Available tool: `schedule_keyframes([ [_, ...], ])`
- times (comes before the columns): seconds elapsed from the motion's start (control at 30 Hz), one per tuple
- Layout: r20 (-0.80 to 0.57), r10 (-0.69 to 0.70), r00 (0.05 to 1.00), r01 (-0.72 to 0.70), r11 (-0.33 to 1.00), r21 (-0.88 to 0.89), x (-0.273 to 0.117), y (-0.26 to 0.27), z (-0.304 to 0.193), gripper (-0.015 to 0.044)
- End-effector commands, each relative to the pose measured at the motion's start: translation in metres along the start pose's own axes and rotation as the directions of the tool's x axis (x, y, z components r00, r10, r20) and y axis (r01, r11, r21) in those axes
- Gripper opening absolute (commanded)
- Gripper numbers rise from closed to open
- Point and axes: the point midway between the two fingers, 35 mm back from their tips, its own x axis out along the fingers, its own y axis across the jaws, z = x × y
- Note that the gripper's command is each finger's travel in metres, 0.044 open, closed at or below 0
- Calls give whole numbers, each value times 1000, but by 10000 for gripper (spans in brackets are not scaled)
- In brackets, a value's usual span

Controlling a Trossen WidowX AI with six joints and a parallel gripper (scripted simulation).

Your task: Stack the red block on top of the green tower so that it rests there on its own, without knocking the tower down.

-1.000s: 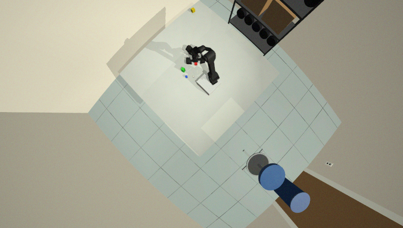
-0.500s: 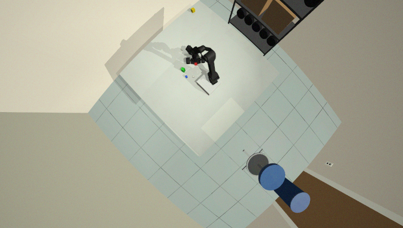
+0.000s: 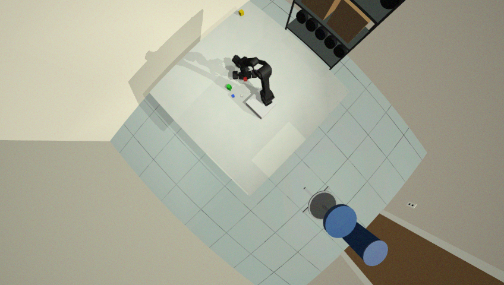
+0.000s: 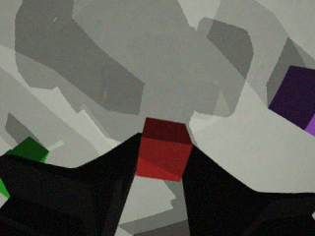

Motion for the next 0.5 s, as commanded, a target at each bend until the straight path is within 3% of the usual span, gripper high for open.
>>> schedule_keyframes([
  [0.0, 12, 14, 1000, -14, 1000, 1, -21, 3, 4, 0],
  [0.47, 12, 15, 1000, -15, 1000, 1, -95, 2, 3, 0],
])
